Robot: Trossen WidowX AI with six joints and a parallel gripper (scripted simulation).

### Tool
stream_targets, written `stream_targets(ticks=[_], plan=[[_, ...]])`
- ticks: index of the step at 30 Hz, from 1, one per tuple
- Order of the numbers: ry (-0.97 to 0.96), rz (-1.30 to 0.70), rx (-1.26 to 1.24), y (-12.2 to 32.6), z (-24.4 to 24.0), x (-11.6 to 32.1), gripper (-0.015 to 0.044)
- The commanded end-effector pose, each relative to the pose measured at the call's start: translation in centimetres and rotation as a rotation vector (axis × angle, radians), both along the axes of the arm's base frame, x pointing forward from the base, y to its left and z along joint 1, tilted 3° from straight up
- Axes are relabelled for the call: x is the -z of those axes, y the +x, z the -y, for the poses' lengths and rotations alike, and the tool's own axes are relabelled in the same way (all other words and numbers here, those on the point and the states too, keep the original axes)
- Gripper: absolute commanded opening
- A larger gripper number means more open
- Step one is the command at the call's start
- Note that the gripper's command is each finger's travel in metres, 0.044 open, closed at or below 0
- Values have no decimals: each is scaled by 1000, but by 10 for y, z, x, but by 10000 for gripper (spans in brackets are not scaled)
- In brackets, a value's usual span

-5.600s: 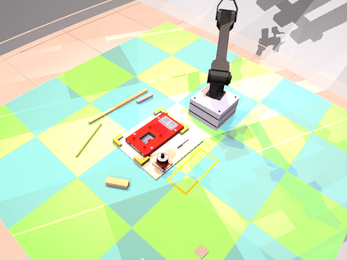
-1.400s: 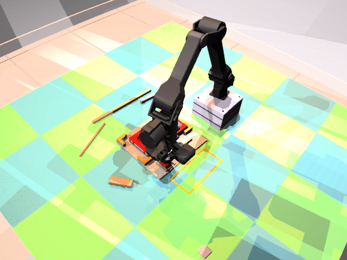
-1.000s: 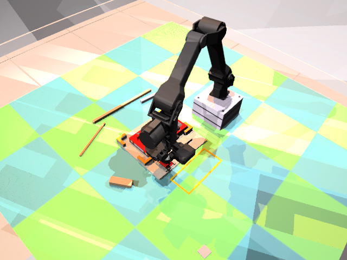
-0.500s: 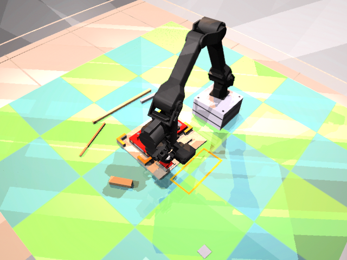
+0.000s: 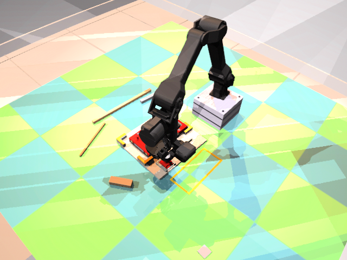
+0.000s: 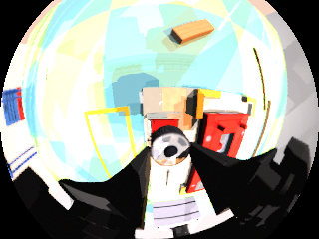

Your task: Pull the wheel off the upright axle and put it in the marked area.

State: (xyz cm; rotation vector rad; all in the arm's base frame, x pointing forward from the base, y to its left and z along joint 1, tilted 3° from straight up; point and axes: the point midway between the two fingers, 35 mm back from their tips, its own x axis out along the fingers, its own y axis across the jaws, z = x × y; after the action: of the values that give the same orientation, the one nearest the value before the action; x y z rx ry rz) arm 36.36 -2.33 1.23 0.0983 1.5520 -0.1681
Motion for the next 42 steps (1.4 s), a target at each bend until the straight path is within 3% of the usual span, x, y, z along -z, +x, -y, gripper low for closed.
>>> stream_targets(ticks=[1,42], plan=[[-1,14,4,1,0,-8,0],[-2,19,5,1,-1,-22,0]])
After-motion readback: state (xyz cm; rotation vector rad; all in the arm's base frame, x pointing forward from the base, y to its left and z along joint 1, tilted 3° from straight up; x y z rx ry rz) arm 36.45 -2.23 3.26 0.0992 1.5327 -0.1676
